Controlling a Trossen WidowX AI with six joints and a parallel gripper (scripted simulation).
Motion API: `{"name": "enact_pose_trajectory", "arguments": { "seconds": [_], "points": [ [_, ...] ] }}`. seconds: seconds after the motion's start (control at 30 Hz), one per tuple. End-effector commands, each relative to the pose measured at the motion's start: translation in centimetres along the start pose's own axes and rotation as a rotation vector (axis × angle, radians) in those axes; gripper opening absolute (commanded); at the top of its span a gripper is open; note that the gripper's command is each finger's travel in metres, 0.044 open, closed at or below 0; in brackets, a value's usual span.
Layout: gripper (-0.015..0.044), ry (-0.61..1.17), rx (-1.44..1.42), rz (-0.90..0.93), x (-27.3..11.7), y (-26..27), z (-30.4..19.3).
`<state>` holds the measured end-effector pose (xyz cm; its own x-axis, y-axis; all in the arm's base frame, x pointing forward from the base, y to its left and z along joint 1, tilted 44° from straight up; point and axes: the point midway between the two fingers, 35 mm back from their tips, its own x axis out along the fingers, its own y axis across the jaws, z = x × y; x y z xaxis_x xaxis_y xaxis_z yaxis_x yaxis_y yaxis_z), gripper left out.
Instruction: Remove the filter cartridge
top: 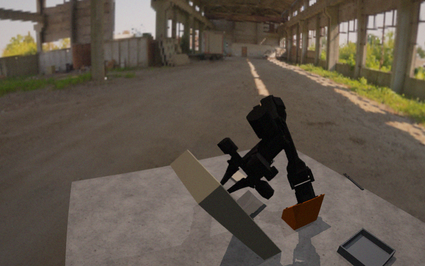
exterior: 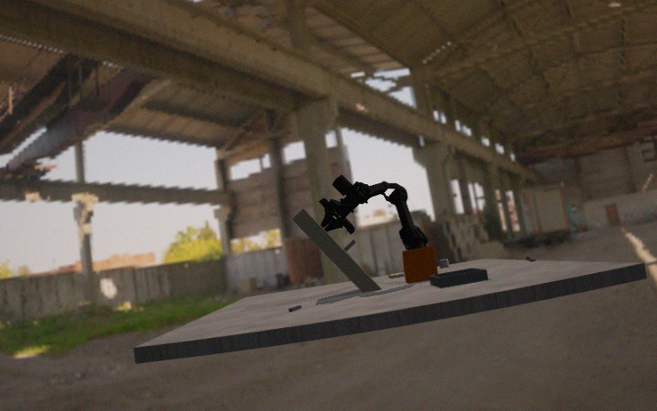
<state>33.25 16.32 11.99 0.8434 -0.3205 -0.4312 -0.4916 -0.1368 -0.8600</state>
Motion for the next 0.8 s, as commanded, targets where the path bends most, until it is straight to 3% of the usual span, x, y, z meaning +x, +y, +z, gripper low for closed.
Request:
{"name": "enact_pose_trajectory", "arguments": {
  "seconds": [0.0,0.43,0.77],
  "points": [
    [0.0,-0.004,0.188,0.01,0.6,0.0,0.0],
    [0.0,-0.001,0.631,0.011,0.5,0.0,0.0],
    [0.0,0.0,0.552,0.023,-2.0,0.2,0.3]
  ]
}}
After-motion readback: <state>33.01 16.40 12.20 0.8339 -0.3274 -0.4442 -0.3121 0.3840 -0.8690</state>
